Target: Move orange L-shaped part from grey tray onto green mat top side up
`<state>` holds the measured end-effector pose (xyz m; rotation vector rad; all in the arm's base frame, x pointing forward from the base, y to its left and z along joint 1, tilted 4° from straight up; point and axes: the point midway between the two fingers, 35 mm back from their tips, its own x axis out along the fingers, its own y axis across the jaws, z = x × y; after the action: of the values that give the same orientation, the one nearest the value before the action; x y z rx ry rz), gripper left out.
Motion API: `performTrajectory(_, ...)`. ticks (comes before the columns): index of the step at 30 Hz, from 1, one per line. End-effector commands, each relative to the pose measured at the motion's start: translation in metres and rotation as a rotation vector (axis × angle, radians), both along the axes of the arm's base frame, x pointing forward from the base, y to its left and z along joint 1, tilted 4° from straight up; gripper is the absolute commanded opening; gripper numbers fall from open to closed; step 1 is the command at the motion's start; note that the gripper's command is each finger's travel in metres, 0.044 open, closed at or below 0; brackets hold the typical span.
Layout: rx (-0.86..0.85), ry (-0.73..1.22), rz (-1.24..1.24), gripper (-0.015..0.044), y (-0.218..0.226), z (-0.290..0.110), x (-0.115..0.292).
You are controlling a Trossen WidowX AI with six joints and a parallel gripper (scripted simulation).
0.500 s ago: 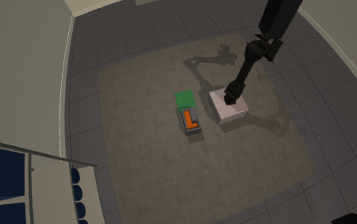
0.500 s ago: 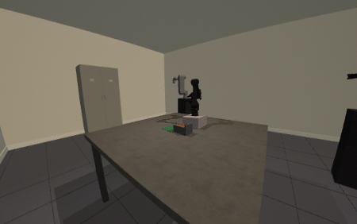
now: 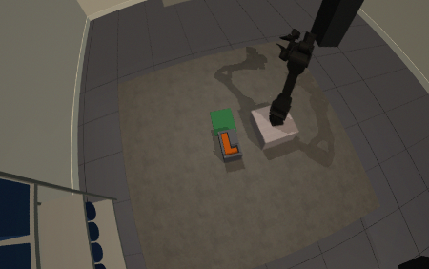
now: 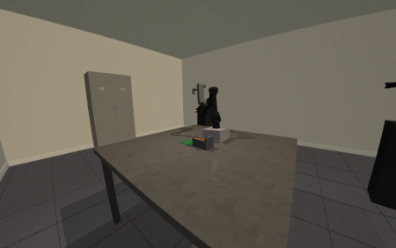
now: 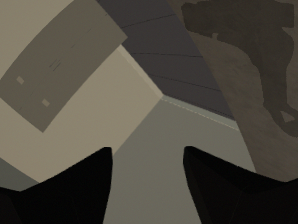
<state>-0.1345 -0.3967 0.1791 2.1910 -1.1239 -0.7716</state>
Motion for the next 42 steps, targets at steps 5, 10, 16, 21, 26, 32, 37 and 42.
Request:
performTrajectory(5,0.016,0.153,0.294,0.018,-0.019,-0.011,0.134)
performTrajectory(10,0.012,0.256,0.461,0.018,-0.003,-0.022,0.204)
performTrajectory(16,0.01,0.397,0.705,0.018,0.029,-0.038,0.298)
performTrajectory(21,-0.052,0.558,0.938,0.018,0.076,-0.051,0.369)
performTrajectory(26,-0.122,0.69,1.192,0.018,0.14,-0.065,0.423)
performTrajectory(32,-0.224,0.853,1.464,0.018,0.226,-0.078,0.466)
performTrajectory(37,-0.345,1.017,1.712,0.018,0.3,-0.089,0.481)
performTrajectory(42,-0.506,1.18,1.959,0.018,0.374,-0.097,0.478)
